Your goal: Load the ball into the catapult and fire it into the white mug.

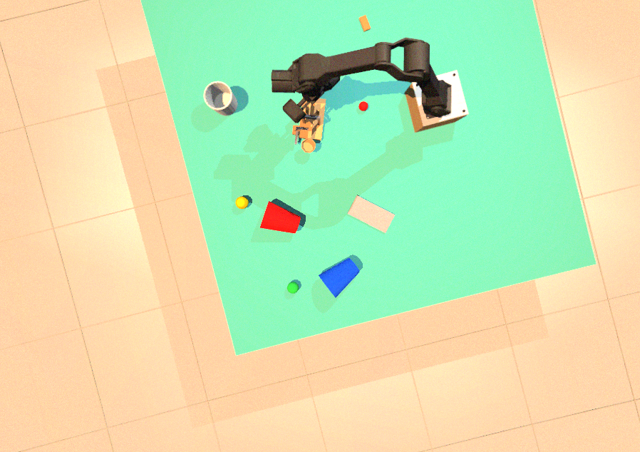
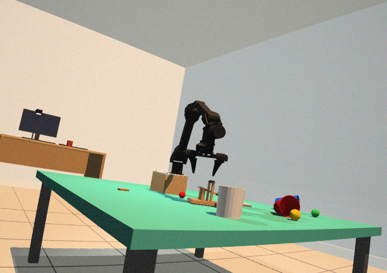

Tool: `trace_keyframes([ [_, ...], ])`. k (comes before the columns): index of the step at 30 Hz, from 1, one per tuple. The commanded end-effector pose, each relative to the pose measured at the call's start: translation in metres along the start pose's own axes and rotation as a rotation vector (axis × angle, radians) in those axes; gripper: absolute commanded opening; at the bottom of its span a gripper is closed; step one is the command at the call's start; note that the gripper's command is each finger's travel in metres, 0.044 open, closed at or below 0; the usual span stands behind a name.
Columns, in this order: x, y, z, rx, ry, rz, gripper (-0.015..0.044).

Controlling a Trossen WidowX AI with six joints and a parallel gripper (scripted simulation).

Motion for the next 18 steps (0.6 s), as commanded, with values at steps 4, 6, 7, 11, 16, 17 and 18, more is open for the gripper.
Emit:
trace_keyframes([
  [4, 0.0003, -0.0003, -0.0011, -0.001, 0.005, 0.236, 0.044],
  [6, 0.0003, -0.0004, -0.0013, 0.0, 0.005, 0.305, 0.044],
  [7, 0.0003, -0.0004, -0.0015, 0.0, 0.005, 0.34, 0.044],
  [11, 0.0002, -0.0006, -0.0019, 0.0, 0.005, 0.478, 0.044],
  [16, 0.0002, -0.0008, -0.0025, 0.0, 0.005, 0.651, 0.044],
  [17, 0.0002, -0.0008, -0.0027, 0.0, 0.005, 0.685, 0.044],
  [18, 0.0001, -0.0009, -0.0028, 0.001, 0.005, 0.72, 0.044],
])
Point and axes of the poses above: the point midway between the two fingers, 35 mm back from their tips, its own z axis out along the fingers, its own y axis across the jaws, x = y × z, the point moved 5 cm from there along -z, back along the fingers, and after that the axes turned 12 degrees about z, right-handed, at the moved point
